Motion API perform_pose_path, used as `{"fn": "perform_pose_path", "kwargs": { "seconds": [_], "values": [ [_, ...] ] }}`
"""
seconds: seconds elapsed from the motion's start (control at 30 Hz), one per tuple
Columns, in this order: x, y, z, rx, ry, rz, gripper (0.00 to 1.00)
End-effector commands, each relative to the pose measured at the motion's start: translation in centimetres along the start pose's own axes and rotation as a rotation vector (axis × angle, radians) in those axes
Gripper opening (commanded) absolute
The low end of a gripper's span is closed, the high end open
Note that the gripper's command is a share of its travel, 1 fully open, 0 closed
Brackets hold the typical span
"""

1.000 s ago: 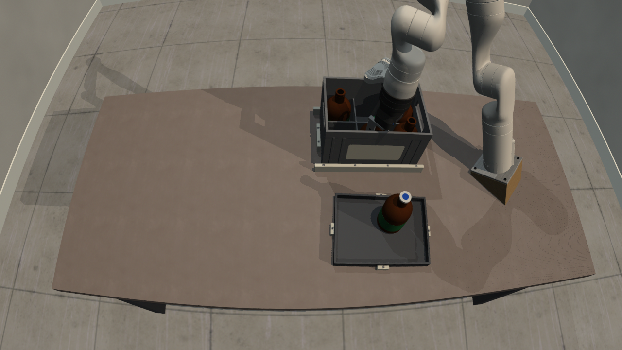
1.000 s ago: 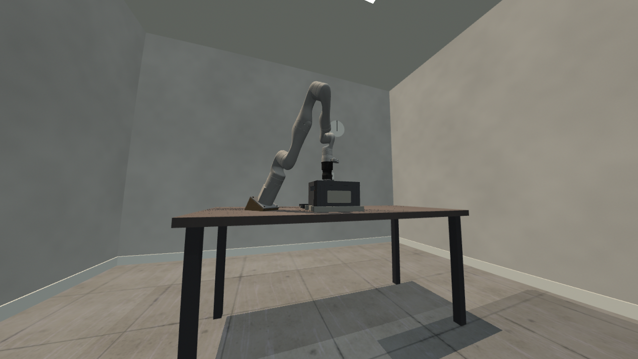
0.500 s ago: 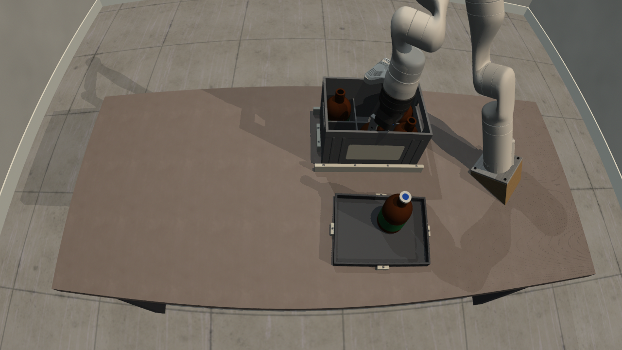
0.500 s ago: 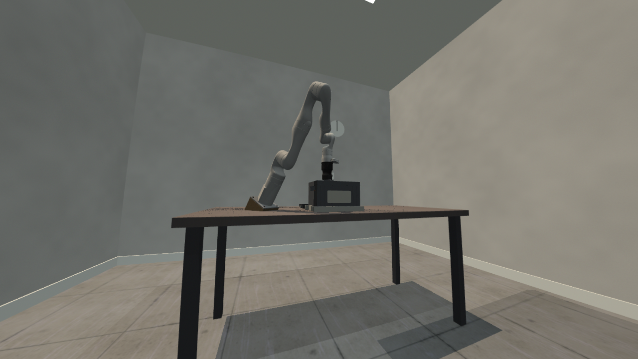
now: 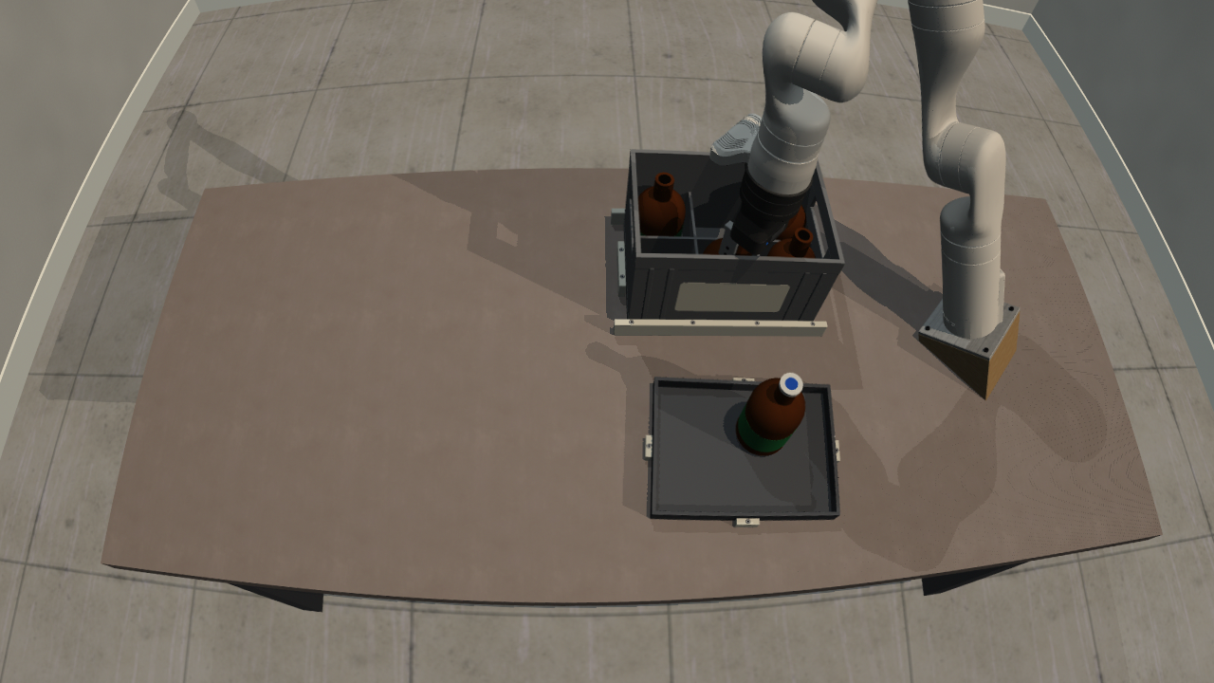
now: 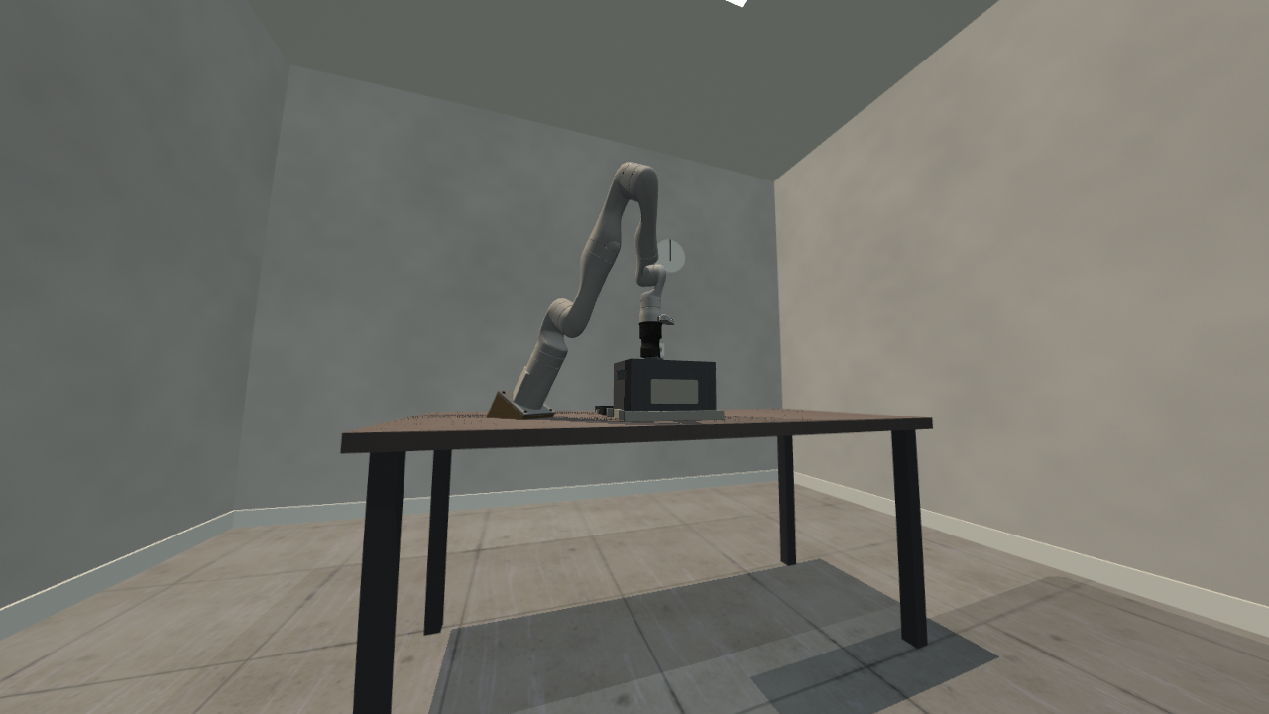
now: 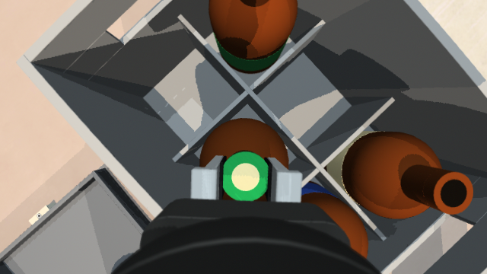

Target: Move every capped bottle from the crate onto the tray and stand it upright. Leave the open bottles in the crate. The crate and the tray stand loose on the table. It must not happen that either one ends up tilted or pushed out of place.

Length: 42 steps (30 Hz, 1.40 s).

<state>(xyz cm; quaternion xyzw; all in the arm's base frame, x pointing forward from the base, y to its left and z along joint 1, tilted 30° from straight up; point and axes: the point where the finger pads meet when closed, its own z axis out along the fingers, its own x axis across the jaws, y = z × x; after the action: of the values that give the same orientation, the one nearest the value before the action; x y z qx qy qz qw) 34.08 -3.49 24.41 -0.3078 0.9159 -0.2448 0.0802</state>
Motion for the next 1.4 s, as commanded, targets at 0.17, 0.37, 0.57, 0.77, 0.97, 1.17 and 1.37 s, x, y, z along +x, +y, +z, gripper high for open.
{"fn": "perform_pose_path", "kwargs": {
  "seconds": [0.17,0.37,0.57,0.77,0.97,1.17,1.37],
  "values": [
    [0.0,0.0,0.0,0.0,-0.001,0.0,0.0],
    [0.0,0.0,0.0,0.0,-0.001,0.0,0.0],
    [0.0,0.0,0.0,0.0,-0.001,0.0,0.0],
    [0.0,0.0,0.0,0.0,-0.001,0.0,0.0],
    [-0.1,0.0,-2.0,0.0,0.001,0.0,0.0],
    [-0.1,0.0,-4.0,0.0,0.003,0.0,0.0],
    [0.2,0.1,-5.0,-0.001,0.014,-0.002,0.0]
  ]
}}
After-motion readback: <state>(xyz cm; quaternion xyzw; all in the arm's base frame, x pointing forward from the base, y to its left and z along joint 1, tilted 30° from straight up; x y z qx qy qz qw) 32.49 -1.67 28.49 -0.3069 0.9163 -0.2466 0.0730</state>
